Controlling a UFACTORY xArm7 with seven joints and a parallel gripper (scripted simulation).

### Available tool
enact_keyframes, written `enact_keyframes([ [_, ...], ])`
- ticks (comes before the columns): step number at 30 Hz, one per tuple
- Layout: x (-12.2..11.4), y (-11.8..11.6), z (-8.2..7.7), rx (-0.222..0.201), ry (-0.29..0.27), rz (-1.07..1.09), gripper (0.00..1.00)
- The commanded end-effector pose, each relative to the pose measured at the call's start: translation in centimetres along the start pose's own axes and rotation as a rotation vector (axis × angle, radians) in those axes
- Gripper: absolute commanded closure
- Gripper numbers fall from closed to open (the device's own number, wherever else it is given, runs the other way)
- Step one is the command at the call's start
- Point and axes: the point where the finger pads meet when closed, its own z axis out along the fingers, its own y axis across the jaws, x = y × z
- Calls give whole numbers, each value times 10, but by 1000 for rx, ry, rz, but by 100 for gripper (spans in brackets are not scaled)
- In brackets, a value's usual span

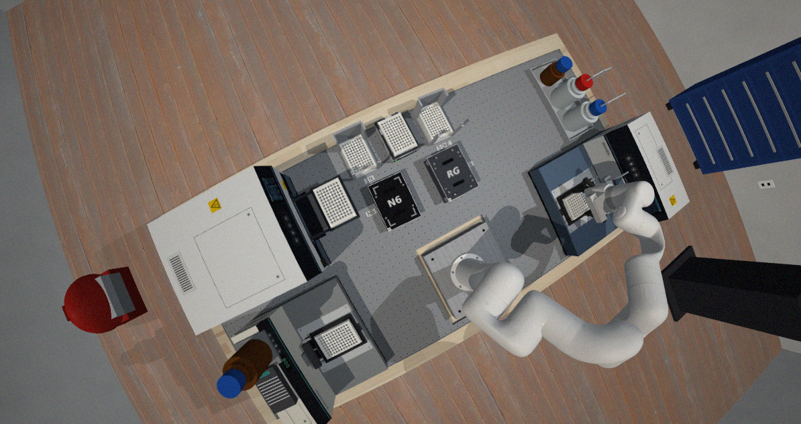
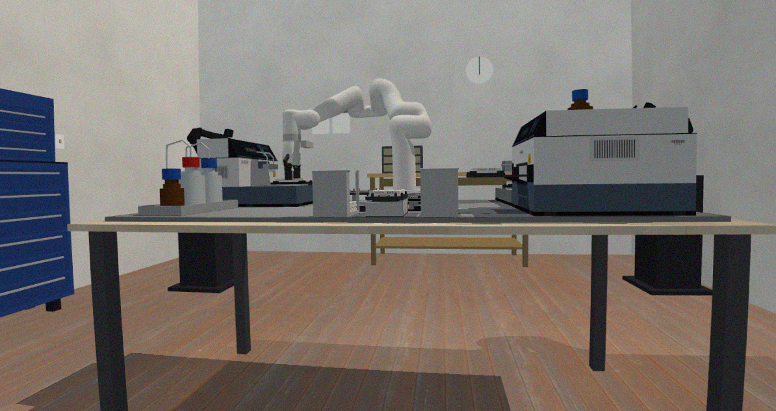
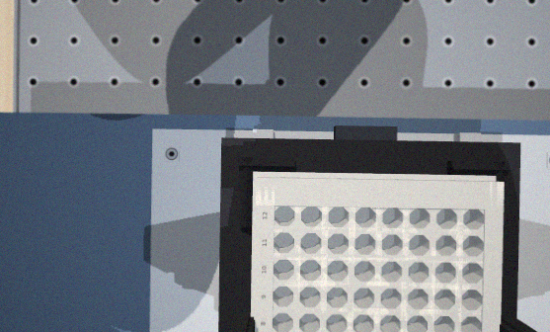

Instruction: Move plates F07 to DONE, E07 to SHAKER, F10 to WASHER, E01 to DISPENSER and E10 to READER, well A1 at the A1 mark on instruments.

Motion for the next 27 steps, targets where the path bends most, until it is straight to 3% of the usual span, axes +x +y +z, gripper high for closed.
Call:
enact_keyframes([
  [1,-2,1,-2,-1,-5,0,100],
  [5,-2,1,-2,-1,-5,0,100],
  [6,-2,1,-2,-1,-5,0,0],
  [27,-2,1,-7,-1,-5,0,0],
])
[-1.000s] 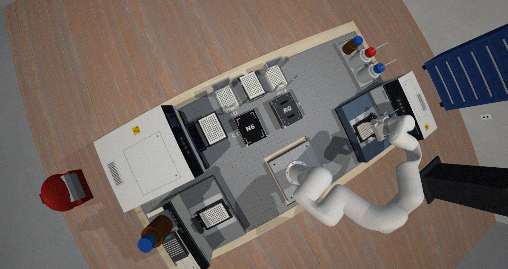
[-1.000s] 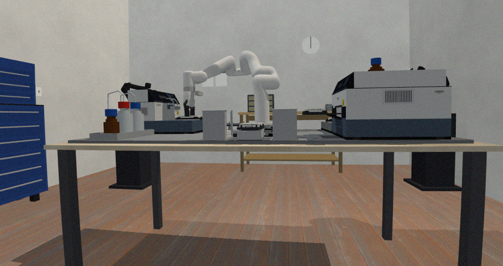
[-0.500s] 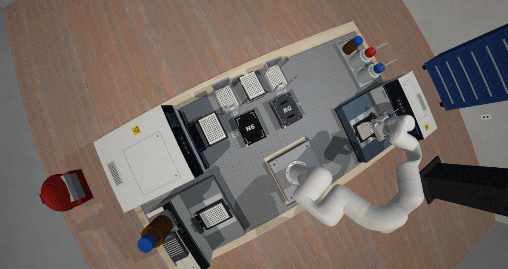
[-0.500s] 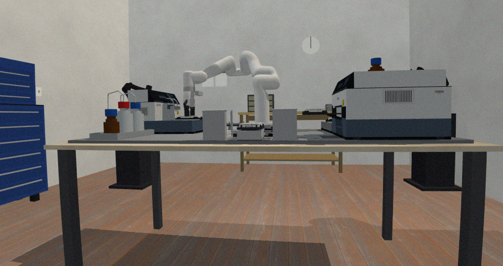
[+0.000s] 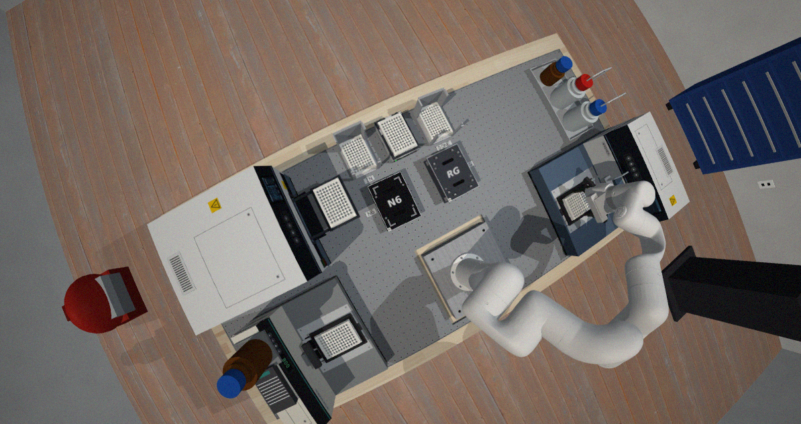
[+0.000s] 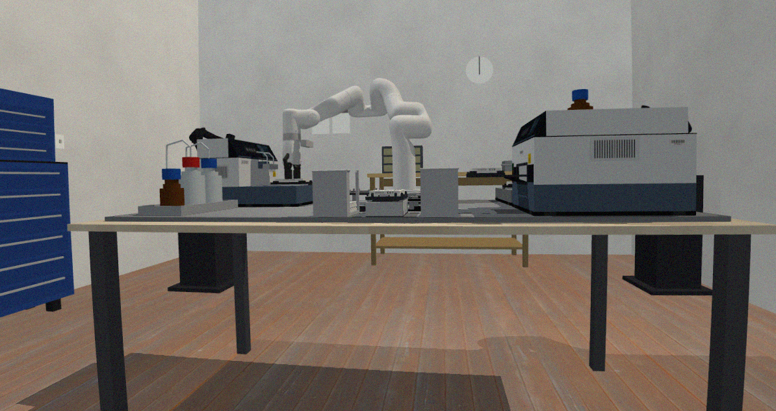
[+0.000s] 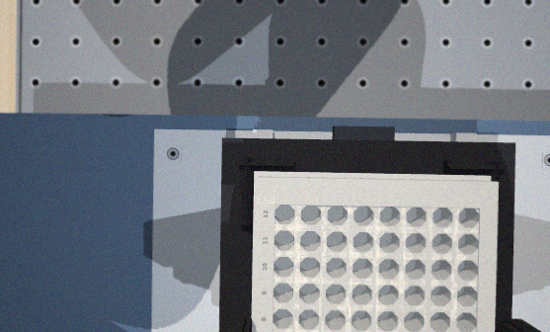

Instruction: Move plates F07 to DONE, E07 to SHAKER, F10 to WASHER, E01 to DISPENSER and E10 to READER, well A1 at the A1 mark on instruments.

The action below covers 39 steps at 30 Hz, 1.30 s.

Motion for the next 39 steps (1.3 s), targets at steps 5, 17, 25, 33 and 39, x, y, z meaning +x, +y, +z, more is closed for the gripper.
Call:
enact_keyframes([
  [5,-1,0,-11,0,-5,0,0],
  [17,-1,0,-24,0,-5,0,0],
  [25,-1,0,-32,0,-5,0,0],
  [33,-1,0,-43,0,-5,0,0],
  [39,-1,1,-51,0,-5,0,0],
])
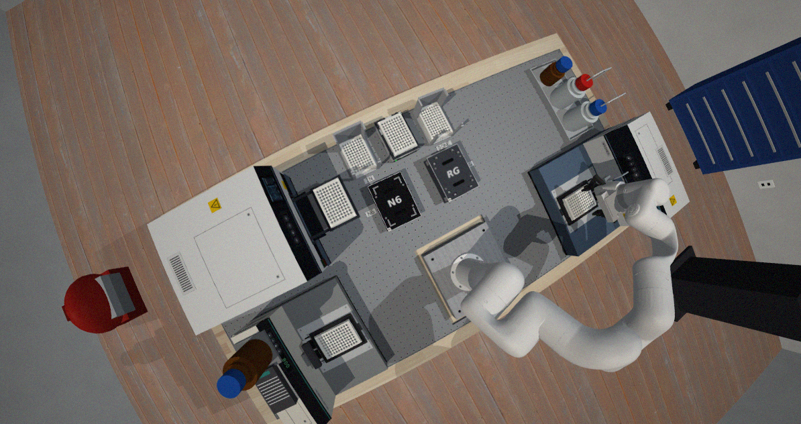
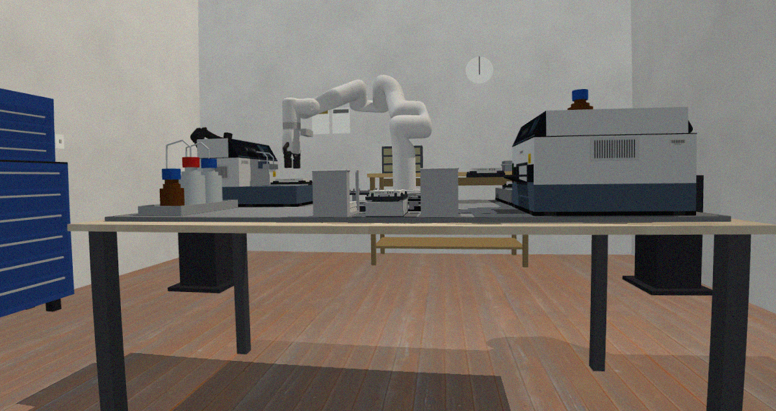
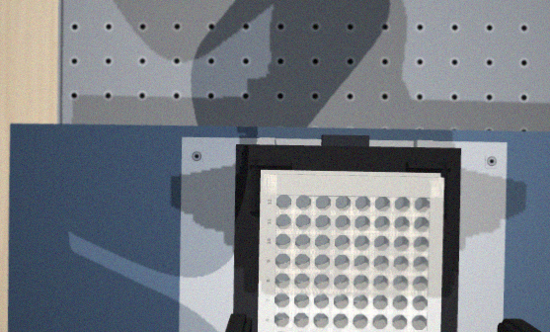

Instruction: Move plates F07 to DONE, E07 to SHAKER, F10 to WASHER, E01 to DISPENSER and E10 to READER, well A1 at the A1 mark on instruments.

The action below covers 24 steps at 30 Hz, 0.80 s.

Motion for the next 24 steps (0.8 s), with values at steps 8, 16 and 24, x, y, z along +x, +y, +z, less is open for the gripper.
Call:
enact_keyframes([
  [8,-1,1,-12,-1,-5,0,0],
  [16,-1,1,-23,-1,-5,0,0],
  [24,-1,1,-31,-1,-5,0,0],
])
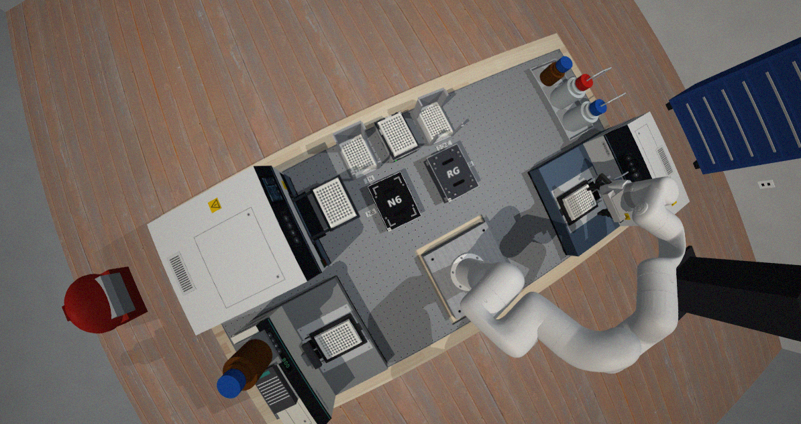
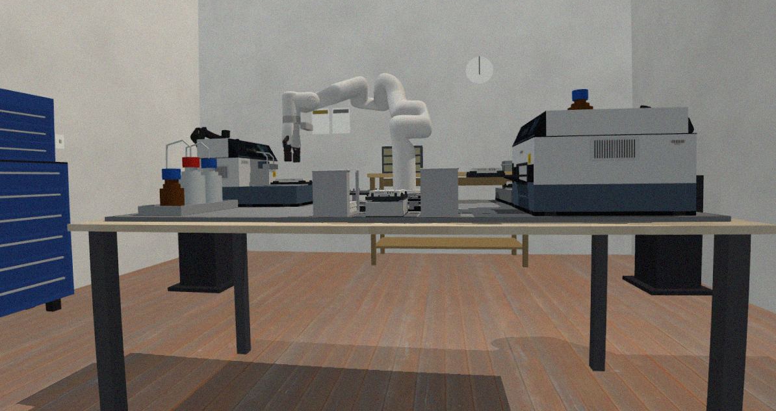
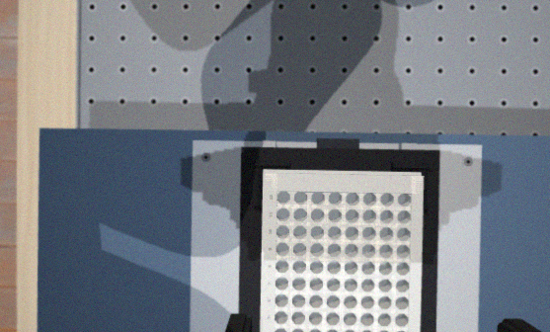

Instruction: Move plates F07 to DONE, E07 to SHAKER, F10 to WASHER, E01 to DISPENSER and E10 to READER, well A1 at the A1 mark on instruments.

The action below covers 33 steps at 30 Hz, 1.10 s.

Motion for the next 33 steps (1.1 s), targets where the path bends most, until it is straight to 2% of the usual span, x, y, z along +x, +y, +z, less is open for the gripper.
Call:
enact_keyframes([
  [1,-1,1,-6,-1,-5,0,0],
  [24,-1,1,-34,-1,-5,0,0],
  [33,-1,1,-34,-1,-5,0,0],
])
